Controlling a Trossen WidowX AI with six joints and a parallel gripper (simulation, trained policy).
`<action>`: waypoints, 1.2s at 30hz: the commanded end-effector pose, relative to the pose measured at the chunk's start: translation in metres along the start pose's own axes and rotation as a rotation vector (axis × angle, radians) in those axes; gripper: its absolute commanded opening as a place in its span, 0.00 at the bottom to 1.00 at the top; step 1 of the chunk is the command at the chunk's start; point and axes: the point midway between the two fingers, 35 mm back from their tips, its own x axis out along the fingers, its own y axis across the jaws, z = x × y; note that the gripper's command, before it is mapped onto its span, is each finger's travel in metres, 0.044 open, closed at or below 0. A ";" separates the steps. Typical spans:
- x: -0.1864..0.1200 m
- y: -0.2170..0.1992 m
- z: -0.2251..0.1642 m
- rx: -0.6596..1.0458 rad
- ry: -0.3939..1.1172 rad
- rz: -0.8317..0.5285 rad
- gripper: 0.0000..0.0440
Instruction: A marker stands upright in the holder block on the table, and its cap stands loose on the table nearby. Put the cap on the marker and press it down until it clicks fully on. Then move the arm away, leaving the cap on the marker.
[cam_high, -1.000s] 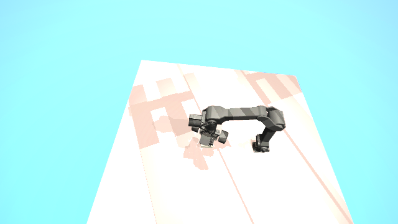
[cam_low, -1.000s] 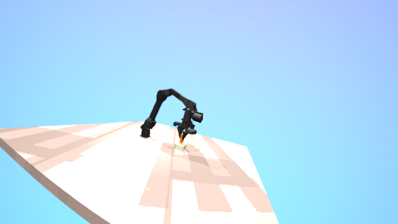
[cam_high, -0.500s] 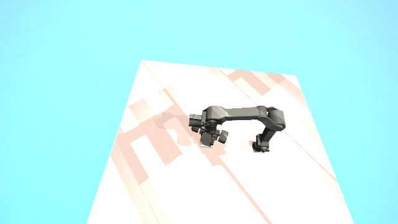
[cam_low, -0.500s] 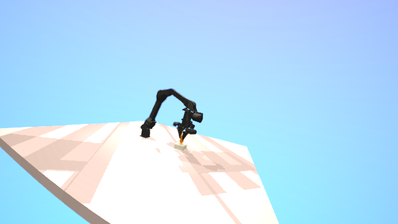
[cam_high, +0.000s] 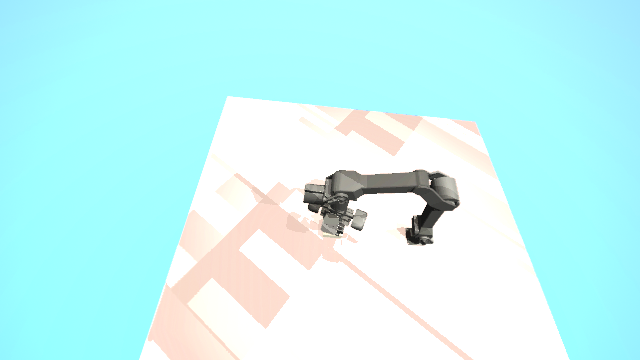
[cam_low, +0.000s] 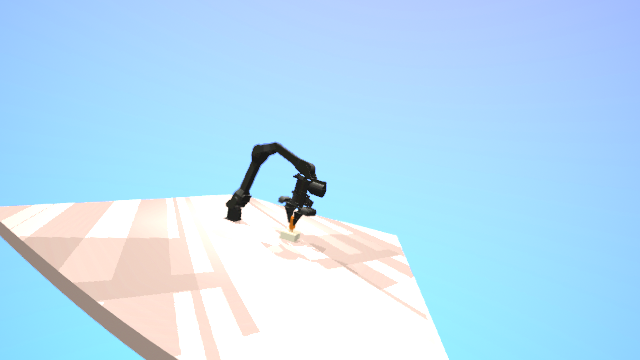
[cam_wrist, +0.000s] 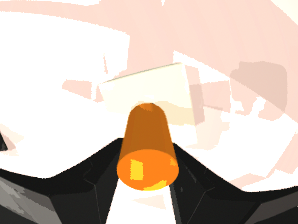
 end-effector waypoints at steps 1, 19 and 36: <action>0.019 0.005 0.000 -0.007 0.015 0.052 0.13; 0.020 0.005 0.000 -0.010 0.015 0.052 0.19; 0.025 0.015 -0.001 -0.031 0.013 0.088 0.43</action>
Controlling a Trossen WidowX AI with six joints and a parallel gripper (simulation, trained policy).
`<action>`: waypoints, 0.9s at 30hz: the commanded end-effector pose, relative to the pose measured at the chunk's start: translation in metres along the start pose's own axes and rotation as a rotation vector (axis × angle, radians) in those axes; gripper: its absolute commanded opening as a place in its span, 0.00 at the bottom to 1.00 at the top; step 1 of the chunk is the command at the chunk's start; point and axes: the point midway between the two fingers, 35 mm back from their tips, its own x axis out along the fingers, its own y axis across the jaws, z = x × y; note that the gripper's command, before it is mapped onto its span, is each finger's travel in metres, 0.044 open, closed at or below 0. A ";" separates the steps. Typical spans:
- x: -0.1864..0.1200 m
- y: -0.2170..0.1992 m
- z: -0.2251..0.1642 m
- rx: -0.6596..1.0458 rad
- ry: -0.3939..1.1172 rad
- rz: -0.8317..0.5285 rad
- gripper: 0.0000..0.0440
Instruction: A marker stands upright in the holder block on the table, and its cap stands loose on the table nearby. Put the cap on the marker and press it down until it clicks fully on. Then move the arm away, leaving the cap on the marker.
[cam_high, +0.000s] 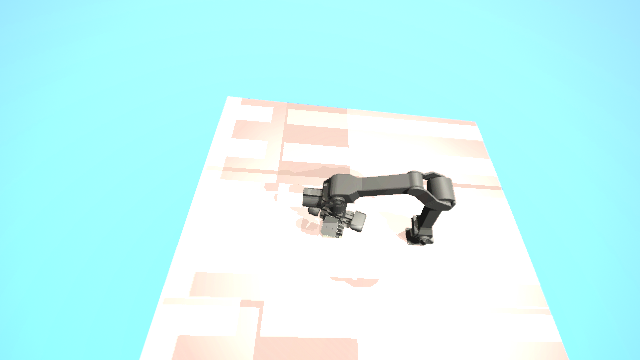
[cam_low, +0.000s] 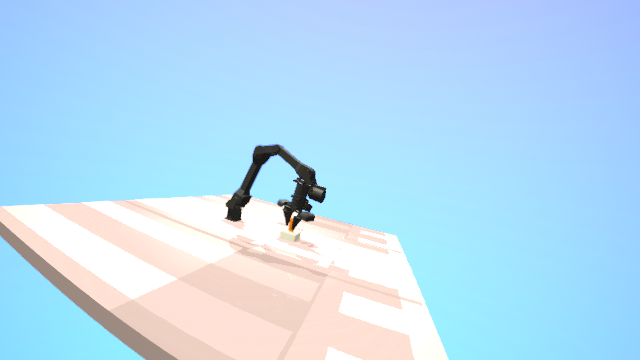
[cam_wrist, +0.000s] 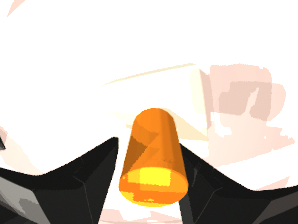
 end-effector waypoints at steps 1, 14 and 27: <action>0.010 0.015 0.000 -0.013 0.002 0.067 0.45; 0.009 0.022 0.004 -0.029 -0.037 0.065 0.93; -0.028 0.014 0.012 -0.047 -0.093 -0.066 1.00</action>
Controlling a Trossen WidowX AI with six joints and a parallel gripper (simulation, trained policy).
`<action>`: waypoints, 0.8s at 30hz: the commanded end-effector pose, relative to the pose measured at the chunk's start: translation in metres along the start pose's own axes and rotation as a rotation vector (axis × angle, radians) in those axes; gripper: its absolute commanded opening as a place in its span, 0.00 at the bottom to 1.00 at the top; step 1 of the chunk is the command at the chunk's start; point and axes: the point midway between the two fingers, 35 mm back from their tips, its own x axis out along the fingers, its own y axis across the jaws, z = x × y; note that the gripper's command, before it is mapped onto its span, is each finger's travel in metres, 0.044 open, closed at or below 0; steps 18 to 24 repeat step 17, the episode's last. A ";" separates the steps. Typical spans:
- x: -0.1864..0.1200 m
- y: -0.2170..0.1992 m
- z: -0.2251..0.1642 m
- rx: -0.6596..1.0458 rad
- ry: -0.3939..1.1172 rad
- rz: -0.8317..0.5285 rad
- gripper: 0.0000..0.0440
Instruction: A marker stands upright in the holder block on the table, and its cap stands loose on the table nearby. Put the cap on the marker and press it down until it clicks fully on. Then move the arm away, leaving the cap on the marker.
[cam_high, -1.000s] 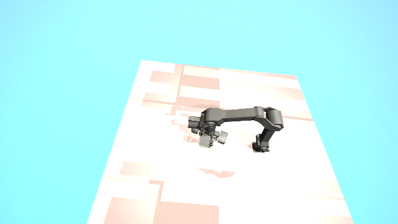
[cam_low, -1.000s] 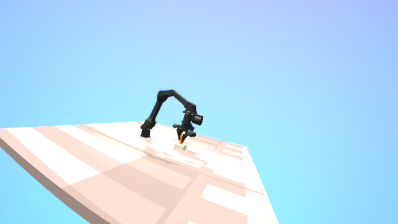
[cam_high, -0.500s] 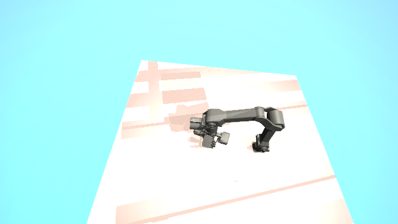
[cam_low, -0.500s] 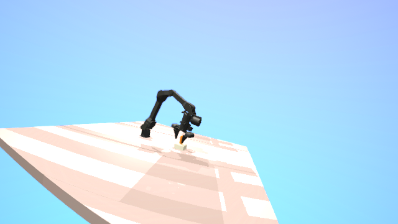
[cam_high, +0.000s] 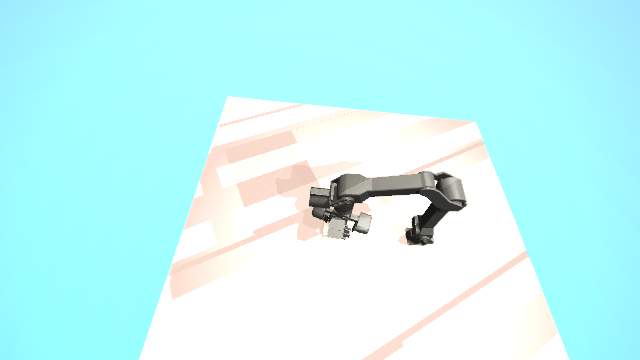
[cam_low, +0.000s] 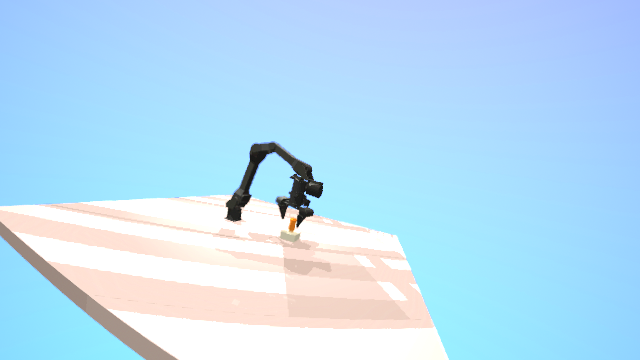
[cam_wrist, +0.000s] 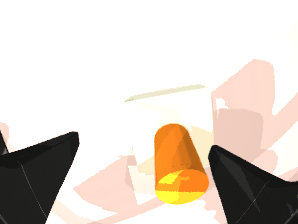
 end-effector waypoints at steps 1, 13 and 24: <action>-0.019 -0.004 0.004 -0.015 -0.019 -0.047 1.00; -0.046 -0.003 0.006 -0.053 -0.050 -0.115 0.95; -0.051 0.000 0.005 -0.055 -0.054 -0.121 0.80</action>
